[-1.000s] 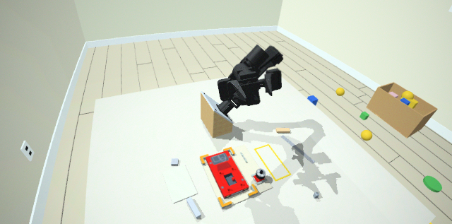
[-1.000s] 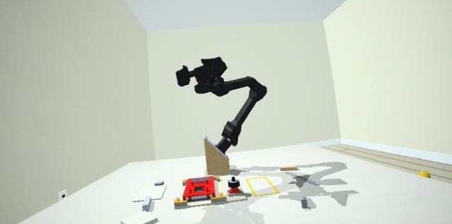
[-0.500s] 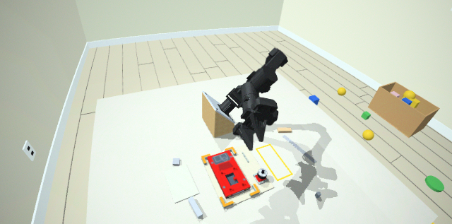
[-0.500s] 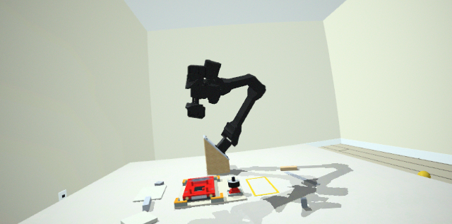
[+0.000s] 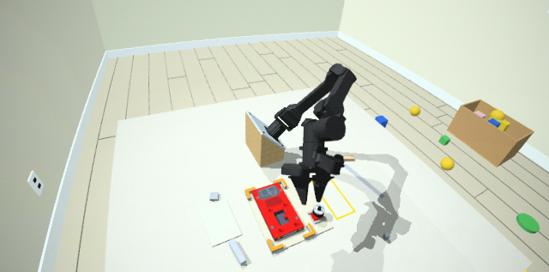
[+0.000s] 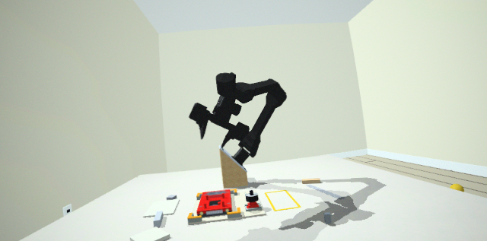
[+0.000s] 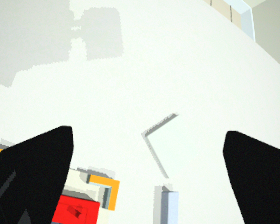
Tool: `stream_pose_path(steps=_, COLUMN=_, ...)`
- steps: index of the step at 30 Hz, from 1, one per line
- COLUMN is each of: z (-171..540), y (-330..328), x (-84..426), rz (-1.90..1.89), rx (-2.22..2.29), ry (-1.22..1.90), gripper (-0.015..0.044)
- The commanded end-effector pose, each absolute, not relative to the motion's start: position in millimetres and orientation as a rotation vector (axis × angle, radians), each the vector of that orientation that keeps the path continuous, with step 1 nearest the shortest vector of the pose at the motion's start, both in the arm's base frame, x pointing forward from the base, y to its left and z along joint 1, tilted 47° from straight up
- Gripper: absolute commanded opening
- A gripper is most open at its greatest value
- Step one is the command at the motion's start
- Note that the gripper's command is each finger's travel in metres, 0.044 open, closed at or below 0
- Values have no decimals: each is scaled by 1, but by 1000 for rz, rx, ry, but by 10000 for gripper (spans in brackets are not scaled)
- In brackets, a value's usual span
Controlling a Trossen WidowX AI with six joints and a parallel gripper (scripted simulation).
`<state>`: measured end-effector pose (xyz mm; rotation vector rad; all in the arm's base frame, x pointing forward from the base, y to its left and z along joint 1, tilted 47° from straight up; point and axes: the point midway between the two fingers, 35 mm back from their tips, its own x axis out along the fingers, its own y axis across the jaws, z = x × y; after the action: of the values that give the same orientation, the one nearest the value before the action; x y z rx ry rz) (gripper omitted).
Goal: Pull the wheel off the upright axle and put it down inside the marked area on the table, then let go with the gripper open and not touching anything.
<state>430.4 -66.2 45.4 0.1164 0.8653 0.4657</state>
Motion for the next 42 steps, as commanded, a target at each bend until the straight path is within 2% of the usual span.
stream_pose_path(steps=1, z=31, y=6, x=397, rz=168, rx=947, ry=1418, gripper=300)
stream_pose_path(steps=15, z=45, y=68, x=351, rz=-636, rx=1554, ry=1943, gripper=300)
stream_pose_path(steps=42, z=27, y=76, x=353, rz=-644, rx=1556, ry=1944, gripper=300)
